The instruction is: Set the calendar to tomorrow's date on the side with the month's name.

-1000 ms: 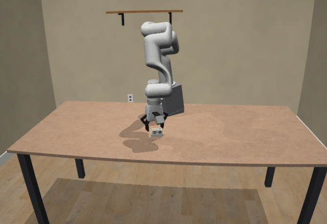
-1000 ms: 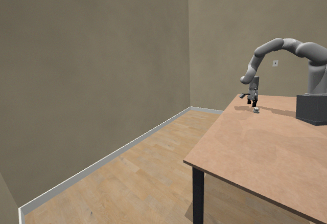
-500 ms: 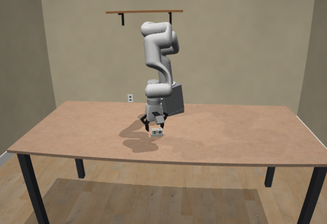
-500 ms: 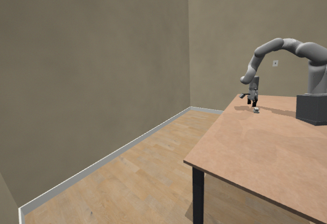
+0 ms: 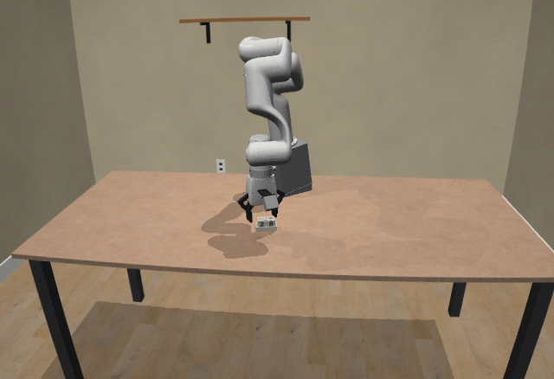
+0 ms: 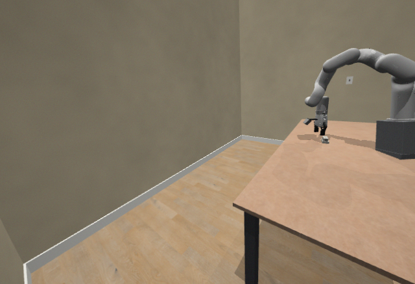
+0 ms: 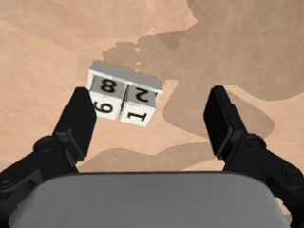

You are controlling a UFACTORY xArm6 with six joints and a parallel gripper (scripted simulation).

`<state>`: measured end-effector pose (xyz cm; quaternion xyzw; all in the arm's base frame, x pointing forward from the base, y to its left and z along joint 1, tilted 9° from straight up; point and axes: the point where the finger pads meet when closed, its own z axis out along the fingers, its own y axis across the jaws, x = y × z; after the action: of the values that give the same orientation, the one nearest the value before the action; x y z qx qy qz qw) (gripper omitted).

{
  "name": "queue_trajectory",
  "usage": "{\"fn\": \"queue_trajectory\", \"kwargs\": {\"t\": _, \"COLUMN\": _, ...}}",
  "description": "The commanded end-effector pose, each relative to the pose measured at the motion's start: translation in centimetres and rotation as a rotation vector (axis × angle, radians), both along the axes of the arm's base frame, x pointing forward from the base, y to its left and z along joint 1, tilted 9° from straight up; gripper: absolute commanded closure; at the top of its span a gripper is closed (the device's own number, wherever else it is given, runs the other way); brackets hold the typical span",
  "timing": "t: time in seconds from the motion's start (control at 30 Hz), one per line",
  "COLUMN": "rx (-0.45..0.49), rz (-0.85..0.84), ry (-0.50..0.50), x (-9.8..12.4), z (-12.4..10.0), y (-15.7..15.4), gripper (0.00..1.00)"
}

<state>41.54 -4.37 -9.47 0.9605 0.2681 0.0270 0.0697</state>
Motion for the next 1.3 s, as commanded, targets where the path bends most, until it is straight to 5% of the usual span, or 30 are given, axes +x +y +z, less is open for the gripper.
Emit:
{"fn": "queue_trajectory", "kwargs": {"t": 0.0, "rx": 0.000, "rz": 0.000, "ry": -0.003, "x": 0.1, "z": 0.1, "y": 0.0, "gripper": 0.00}}
{"fn": "queue_trajectory", "kwargs": {"t": 1.27, "rx": 0.052, "rz": -0.568, "ry": -0.071, "x": -2.1, "z": 0.2, "y": -2.0, "gripper": 0.00}}
